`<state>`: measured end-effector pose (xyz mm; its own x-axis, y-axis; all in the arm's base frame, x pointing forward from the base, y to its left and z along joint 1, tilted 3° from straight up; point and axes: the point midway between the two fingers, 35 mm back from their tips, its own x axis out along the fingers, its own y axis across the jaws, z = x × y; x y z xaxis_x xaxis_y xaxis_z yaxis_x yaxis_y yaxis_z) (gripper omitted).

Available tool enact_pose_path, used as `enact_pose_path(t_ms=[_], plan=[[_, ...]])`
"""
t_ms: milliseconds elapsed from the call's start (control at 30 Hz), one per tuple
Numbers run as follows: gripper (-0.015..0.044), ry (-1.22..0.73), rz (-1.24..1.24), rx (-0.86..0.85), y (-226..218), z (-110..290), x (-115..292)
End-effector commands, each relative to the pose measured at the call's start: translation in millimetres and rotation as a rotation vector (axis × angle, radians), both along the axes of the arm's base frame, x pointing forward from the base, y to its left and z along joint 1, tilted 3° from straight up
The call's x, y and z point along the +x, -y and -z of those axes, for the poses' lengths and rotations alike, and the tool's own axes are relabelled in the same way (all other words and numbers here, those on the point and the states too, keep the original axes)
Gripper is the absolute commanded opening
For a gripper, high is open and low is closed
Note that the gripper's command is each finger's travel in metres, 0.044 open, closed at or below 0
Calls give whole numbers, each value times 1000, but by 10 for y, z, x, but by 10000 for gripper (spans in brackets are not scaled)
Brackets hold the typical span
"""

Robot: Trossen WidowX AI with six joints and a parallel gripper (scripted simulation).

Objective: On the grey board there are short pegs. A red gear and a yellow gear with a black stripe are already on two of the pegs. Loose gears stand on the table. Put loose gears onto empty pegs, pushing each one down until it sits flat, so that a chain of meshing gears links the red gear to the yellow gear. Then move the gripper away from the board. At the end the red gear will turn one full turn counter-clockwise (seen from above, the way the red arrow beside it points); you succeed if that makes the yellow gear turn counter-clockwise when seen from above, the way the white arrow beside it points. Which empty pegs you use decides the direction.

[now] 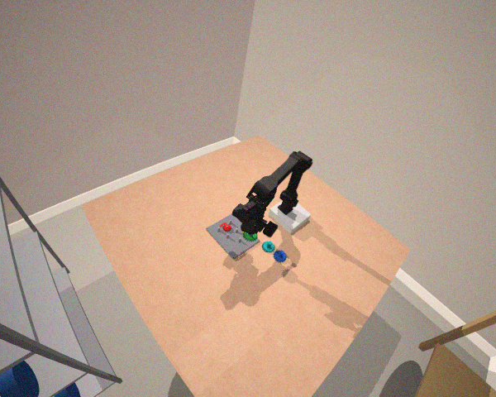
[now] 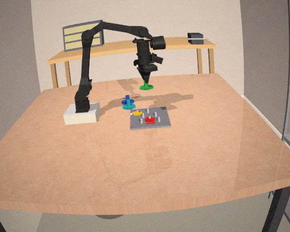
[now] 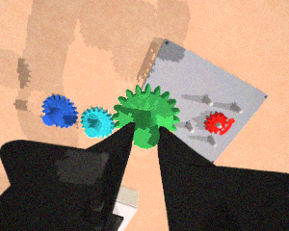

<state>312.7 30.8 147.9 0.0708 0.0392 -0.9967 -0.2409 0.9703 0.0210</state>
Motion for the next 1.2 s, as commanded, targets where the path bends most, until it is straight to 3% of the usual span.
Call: enact_pose_path(t_ms=[0,1167], plan=[[0,-7,-3,2,96,76,-22],[0,-8,-3,-4,861,509,-193]])
